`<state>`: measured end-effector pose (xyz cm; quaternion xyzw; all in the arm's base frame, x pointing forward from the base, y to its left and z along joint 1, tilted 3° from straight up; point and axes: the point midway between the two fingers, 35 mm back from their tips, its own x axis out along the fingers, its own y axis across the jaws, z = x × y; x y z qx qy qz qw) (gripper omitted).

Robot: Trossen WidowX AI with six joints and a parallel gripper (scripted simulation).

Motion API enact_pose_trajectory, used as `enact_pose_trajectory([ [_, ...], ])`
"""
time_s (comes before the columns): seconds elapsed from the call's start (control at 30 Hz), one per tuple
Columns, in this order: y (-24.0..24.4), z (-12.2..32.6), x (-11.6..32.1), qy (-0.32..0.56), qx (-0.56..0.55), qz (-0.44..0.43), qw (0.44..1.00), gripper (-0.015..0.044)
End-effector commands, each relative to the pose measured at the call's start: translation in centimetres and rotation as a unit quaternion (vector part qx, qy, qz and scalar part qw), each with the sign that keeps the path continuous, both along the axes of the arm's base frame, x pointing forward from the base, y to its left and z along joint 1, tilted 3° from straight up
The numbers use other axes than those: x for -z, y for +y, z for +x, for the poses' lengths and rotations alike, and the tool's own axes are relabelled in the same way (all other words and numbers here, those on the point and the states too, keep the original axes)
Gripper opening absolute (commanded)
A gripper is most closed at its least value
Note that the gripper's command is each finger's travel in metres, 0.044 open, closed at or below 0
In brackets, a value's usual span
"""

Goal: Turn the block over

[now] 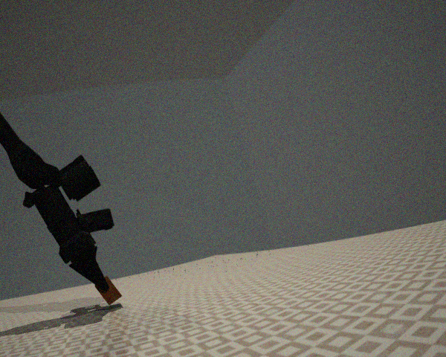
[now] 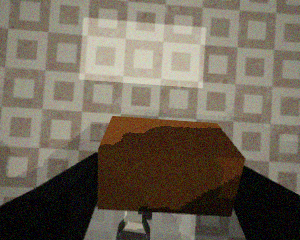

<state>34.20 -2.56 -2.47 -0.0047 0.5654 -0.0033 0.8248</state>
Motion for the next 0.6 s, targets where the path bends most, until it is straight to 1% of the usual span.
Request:
enact_pose_trajectory([
  [0.0,0.1,-0.1,-0.4,-0.036,-0.003,0.001,0.999,0.0],
  [0.2,0.1,-0.5,-0.6,-0.078,-0.004,0.0,0.997,0.0],
  [0.4,0.1,-0.4,-0.6,-0.08,-0.004,0.0,0.997,0.0],
  [0.57,0.0,0.2,0.6,-0.108,-0.004,0.0,0.994,0.0],
])
